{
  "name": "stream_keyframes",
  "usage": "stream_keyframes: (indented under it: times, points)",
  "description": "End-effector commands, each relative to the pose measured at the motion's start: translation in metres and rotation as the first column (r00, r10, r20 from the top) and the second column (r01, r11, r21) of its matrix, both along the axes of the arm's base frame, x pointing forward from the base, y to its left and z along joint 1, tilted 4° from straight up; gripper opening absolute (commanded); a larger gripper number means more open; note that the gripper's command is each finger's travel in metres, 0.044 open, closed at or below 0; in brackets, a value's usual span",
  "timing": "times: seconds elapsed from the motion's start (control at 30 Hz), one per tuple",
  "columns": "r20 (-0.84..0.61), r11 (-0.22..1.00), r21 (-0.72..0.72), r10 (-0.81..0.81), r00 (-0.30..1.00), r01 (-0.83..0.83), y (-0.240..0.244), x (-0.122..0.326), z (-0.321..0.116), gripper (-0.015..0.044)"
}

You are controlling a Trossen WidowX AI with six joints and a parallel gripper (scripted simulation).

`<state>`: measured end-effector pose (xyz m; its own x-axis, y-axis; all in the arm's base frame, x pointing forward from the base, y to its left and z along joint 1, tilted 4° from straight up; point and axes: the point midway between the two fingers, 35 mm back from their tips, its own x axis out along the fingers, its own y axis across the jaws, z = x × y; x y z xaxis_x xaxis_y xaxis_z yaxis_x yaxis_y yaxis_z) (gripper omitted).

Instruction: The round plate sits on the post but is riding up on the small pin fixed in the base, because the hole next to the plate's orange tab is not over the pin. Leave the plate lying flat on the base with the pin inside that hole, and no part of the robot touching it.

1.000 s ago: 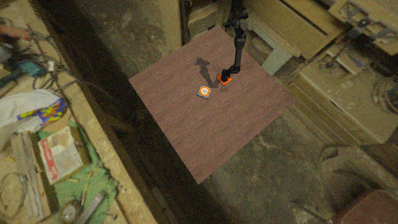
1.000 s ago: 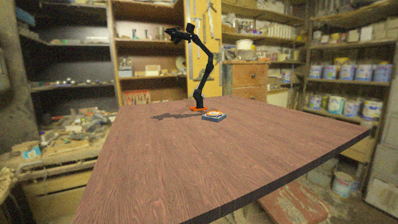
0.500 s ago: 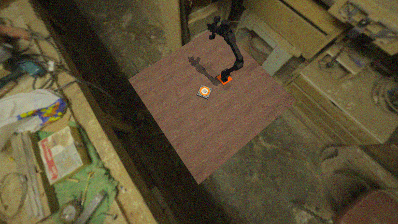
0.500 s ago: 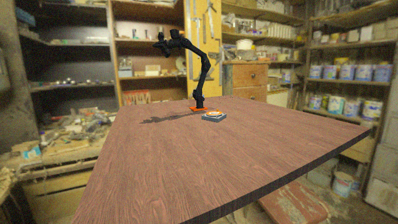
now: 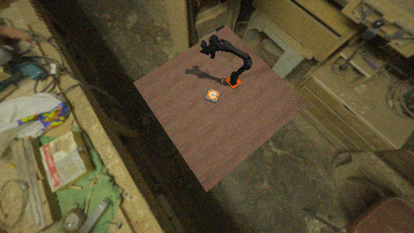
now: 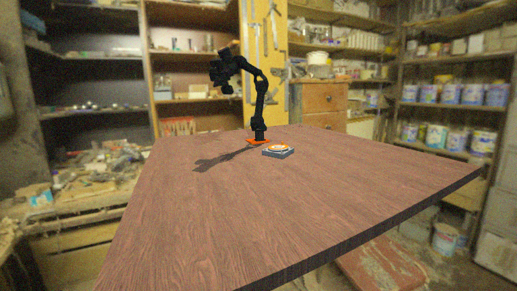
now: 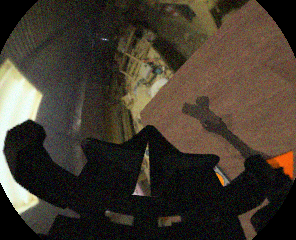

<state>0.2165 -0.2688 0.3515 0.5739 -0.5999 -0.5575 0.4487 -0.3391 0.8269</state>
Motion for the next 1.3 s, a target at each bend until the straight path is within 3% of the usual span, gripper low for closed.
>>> stream_keyframes:
  times: [0.0,0.17,0.23,0.4,0.5,0.7,0.9,1.27]
  points:
    - [-0.168,0.977,0.017,0.212,0.963,-0.212,0.031,0.032,-0.039,0.0]
    - [-0.401,0.832,0.082,0.532,0.746,-0.549,0.091,0.066,-0.094,0.0]
    - [-0.429,0.799,0.097,0.571,0.7,-0.593,0.1,0.069,-0.102,0.0]
    - [-0.583,0.491,0.231,0.761,0.285,-0.84,0.169,0.079,-0.153,0.0]
    - [-0.614,0.36,0.287,0.781,0.118,-0.888,0.193,0.076,-0.17,0.0]
    - [-0.613,-0.164,0.519,0.612,-0.499,-0.839,0.268,0.041,-0.223,0.0]
    - [-0.545,-0.392,0.625,0.401,-0.736,-0.676,0.302,0.015,-0.245,0.0]
    - [-0.542,-0.4,0.628,0.39,-0.745,-0.667,0.306,0.016,-0.246,0.0]
